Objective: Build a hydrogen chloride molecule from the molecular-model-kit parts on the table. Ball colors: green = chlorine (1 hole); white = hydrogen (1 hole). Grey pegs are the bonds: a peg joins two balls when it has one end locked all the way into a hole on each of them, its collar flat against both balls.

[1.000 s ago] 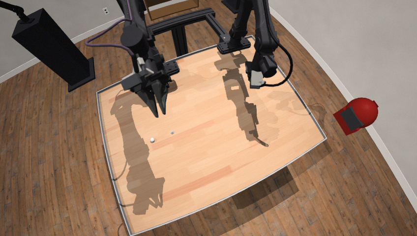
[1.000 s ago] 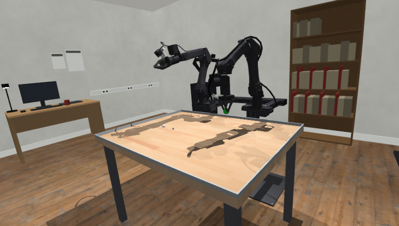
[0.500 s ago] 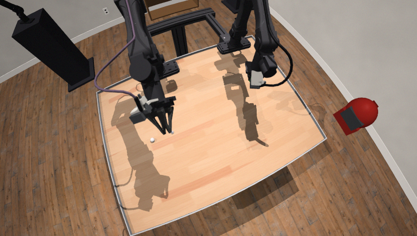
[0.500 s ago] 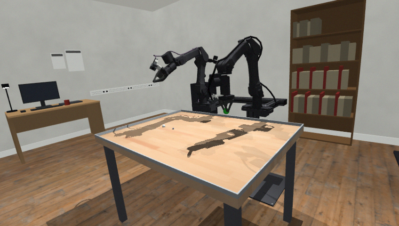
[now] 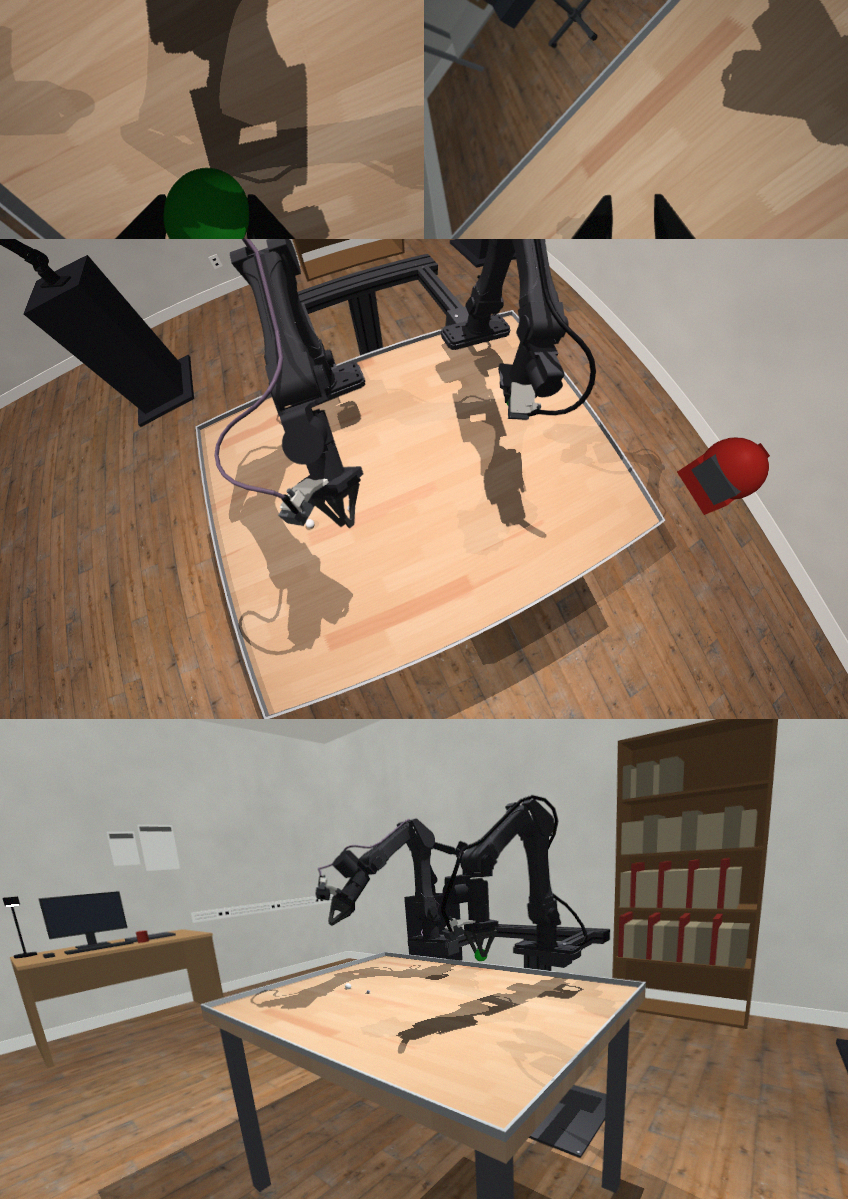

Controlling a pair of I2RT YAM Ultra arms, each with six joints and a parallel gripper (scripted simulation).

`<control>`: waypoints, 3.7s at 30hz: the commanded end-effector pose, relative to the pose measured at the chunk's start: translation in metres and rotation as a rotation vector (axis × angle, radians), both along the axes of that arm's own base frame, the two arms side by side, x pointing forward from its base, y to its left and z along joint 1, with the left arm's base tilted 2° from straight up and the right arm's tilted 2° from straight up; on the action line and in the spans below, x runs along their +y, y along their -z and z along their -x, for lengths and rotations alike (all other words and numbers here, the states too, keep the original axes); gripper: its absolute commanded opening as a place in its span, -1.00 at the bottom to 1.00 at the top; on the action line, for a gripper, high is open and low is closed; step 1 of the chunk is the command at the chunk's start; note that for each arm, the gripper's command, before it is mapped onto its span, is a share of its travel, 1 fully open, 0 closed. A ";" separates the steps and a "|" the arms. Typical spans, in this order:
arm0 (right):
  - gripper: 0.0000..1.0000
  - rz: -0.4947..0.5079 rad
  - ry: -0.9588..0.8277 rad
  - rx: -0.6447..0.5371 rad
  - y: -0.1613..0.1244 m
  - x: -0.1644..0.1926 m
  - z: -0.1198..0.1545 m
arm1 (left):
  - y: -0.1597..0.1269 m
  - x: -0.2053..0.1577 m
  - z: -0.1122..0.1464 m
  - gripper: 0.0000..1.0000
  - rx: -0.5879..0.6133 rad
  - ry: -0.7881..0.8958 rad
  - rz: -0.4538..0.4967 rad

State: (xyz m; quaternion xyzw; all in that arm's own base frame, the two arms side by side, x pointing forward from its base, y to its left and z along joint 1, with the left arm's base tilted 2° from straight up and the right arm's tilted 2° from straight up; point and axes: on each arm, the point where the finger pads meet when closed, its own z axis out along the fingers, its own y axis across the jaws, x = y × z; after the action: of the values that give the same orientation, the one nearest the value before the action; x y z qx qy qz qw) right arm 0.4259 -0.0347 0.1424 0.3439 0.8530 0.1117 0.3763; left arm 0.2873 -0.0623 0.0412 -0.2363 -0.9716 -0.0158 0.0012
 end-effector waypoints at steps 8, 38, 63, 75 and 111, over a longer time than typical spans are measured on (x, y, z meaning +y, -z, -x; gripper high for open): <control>-0.59 -0.157 0.212 0.211 0.071 -0.011 0.024 | -0.025 -0.007 -0.021 -1.00 -0.107 -0.004 0.031; -0.59 -0.368 0.796 0.708 0.212 -0.021 0.124 | -0.025 -0.007 -0.021 -1.00 -0.107 -0.004 0.031; -0.59 -0.348 0.729 0.687 0.235 -0.020 0.116 | -0.025 -0.007 -0.021 -1.00 -0.107 -0.004 0.031; -0.59 -0.345 0.733 0.700 0.254 -0.021 0.123 | -0.025 -0.007 -0.021 -1.00 -0.107 -0.004 0.031; -1.00 -0.358 0.726 0.639 0.247 -0.025 0.098 | -0.025 -0.007 -0.021 -1.00 -0.107 -0.004 0.031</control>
State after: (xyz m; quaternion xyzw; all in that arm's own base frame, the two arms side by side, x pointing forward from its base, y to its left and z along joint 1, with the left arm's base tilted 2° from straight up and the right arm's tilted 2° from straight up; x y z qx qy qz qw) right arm 0.3056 -0.0535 -0.1205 0.6955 0.7184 -0.0076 0.0142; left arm 0.2873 -0.0623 0.0412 -0.2363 -0.9716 -0.0158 0.0012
